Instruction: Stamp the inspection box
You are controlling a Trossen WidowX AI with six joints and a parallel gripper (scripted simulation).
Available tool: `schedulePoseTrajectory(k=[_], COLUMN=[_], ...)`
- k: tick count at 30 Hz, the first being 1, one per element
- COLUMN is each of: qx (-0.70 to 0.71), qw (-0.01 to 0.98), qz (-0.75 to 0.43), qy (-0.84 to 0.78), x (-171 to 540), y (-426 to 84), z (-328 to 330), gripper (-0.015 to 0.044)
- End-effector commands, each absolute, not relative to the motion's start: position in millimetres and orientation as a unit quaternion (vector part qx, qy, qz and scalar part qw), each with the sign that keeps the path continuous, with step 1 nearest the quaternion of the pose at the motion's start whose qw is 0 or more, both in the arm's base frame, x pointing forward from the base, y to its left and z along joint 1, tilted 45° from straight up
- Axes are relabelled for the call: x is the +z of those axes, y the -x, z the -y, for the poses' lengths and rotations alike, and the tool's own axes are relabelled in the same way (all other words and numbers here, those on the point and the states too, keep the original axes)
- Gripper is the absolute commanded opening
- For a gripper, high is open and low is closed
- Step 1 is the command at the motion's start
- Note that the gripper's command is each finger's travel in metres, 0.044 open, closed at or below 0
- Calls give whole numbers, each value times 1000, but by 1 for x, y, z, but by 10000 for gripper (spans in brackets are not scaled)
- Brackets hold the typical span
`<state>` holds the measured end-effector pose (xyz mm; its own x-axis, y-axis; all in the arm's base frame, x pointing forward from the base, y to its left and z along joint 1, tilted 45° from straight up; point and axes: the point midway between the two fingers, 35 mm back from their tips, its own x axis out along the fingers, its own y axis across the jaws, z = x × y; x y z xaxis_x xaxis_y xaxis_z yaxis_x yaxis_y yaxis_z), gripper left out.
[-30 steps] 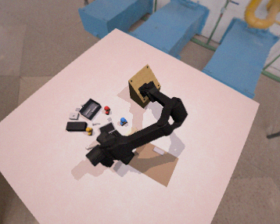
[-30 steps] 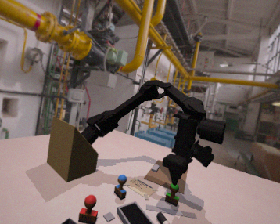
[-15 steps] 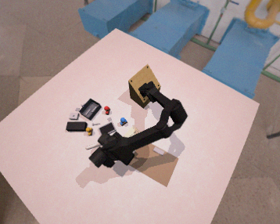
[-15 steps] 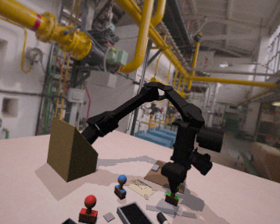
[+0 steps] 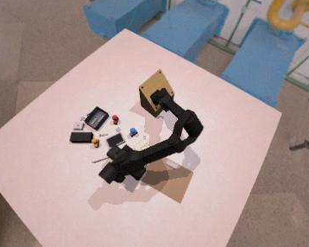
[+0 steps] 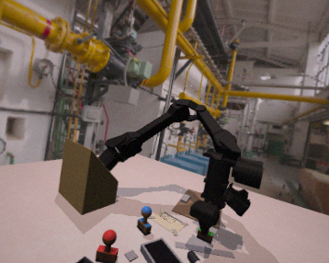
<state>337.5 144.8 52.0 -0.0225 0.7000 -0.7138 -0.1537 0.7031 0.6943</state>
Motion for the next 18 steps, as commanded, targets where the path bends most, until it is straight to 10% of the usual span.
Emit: schedulePoseTrajectory(k=[1,18], qx=[321,321], qw=[663,665], qz=[-640,-640], qy=[-217,-214], x=[49,51], y=[-336,-337], z=[-148,-146], gripper=[225,0])
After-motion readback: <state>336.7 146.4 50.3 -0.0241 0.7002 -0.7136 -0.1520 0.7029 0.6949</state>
